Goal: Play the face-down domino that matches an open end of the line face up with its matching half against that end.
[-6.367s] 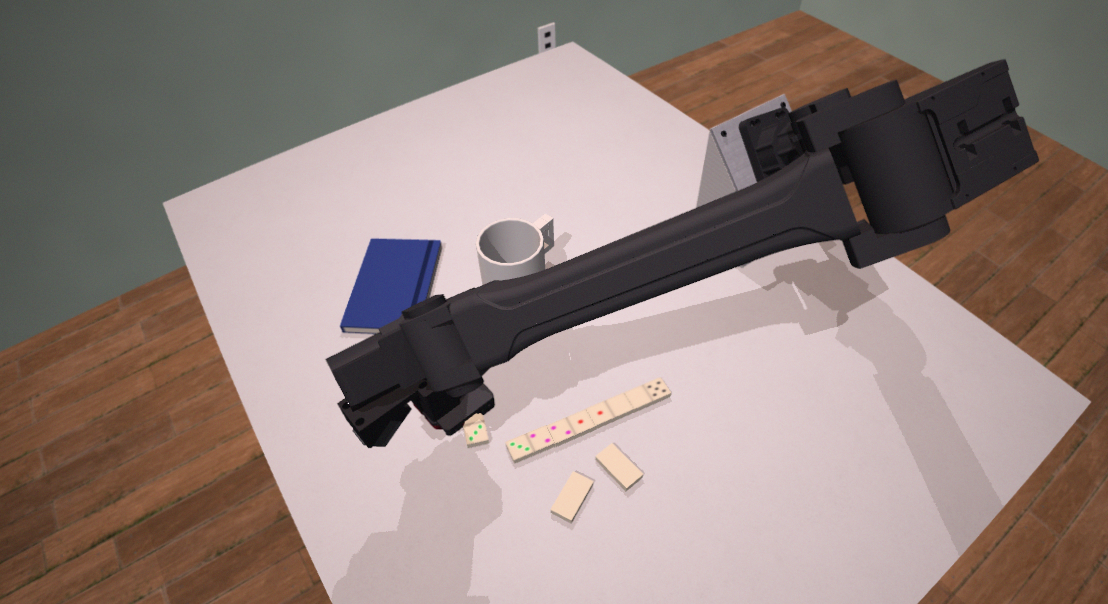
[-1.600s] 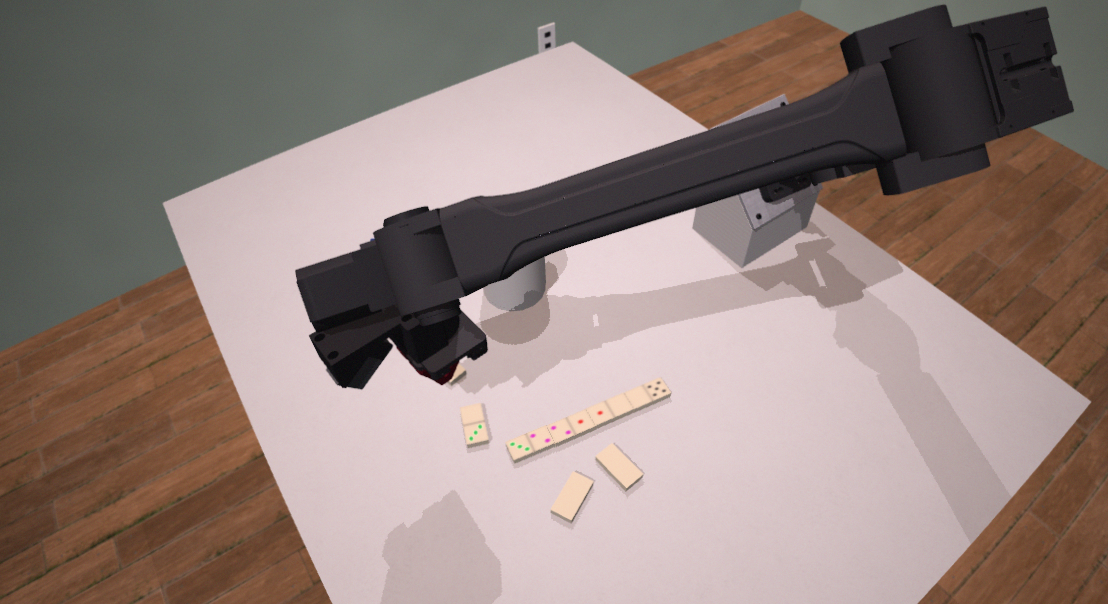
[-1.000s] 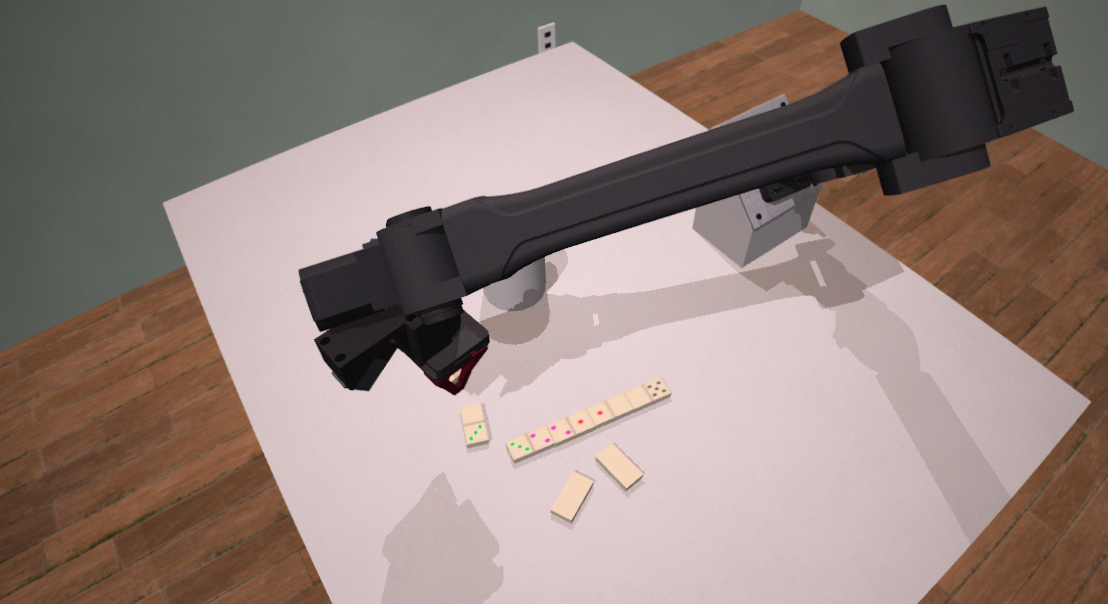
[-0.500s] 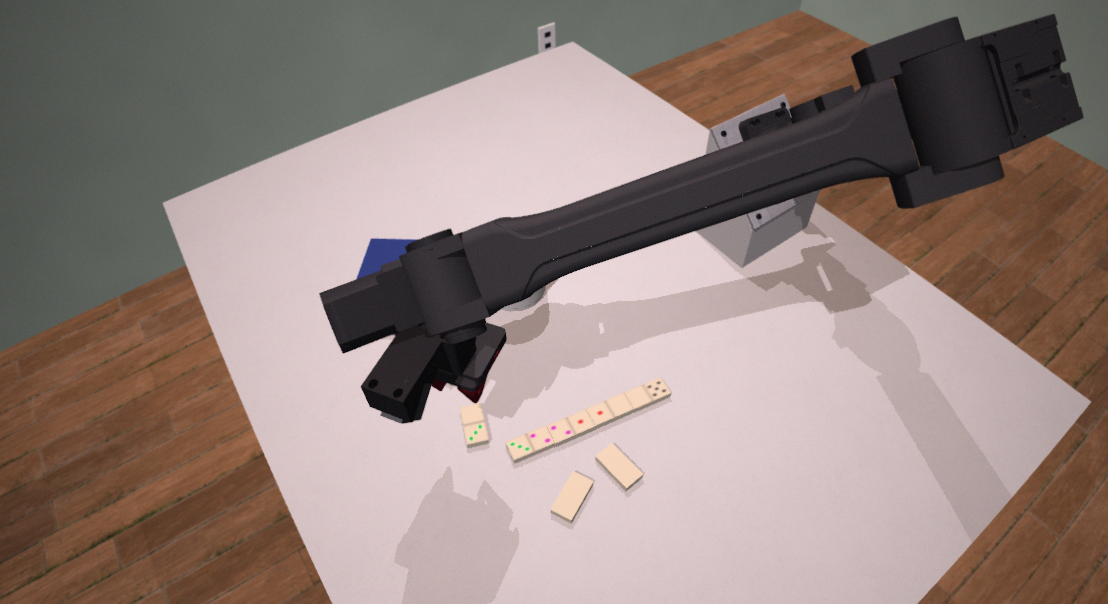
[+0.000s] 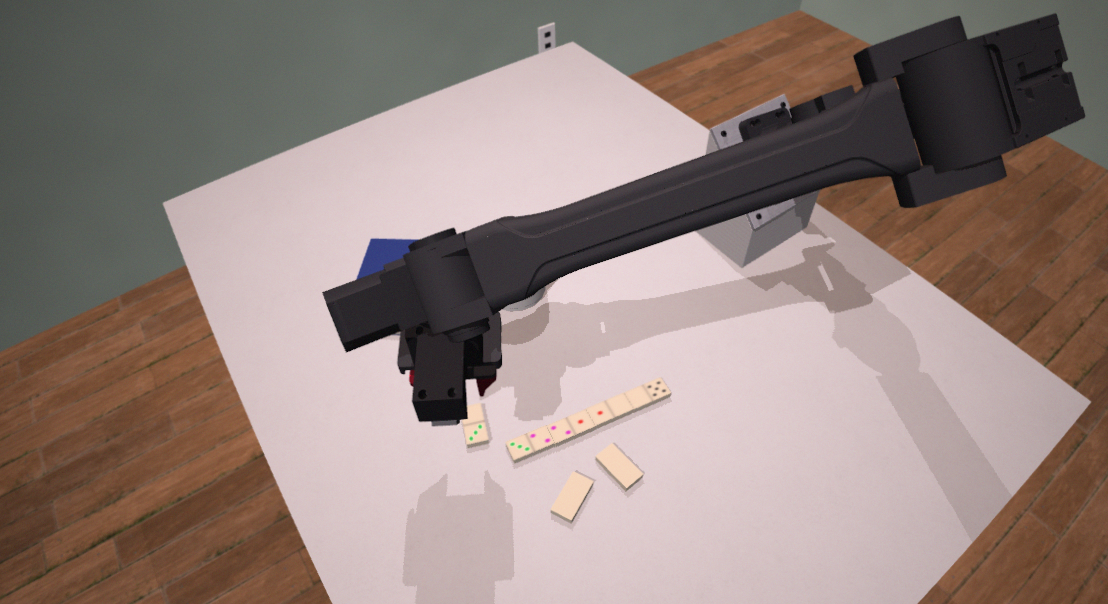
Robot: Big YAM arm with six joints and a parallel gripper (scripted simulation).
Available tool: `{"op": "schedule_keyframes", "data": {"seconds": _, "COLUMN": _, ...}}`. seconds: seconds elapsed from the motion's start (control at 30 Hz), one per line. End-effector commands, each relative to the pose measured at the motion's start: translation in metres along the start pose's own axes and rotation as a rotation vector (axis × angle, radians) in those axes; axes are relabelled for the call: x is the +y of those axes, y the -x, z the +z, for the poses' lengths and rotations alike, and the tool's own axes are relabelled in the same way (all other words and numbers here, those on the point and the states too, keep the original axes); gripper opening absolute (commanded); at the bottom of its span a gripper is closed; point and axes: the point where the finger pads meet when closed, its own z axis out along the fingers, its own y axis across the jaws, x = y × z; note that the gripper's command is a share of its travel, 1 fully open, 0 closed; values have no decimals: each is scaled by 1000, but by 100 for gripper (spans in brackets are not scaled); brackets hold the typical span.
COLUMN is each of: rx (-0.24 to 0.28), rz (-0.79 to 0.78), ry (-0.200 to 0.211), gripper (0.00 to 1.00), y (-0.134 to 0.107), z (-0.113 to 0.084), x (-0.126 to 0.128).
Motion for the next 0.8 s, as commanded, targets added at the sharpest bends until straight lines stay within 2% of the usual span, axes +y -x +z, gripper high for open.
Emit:
{"op": "schedule_keyframes", "data": {"seconds": 0.0, "rx": -4, "rz": 0, "ry": -9, "gripper": 43, "y": 3, "z": -6, "x": -2}}
{"op": "schedule_keyframes", "data": {"seconds": 0.3, "rx": -8, "rz": -246, "ry": -5, "gripper": 43, "y": 15, "z": -13, "x": 0}}
{"op": "schedule_keyframes", "data": {"seconds": 0.53, "rx": -8, "rz": -246, "ry": -5, "gripper": 43, "y": 15, "z": -13, "x": 0}}
{"op": "schedule_keyframes", "data": {"seconds": 0.57, "rx": 1, "rz": -184, "ry": 4, "gripper": 43, "y": 2, "z": -5, "x": 1}}
{"op": "schedule_keyframes", "data": {"seconds": 0.77, "rx": -1, "rz": -211, "ry": -3, "gripper": 43, "y": 11, "z": -9, "x": 1}}
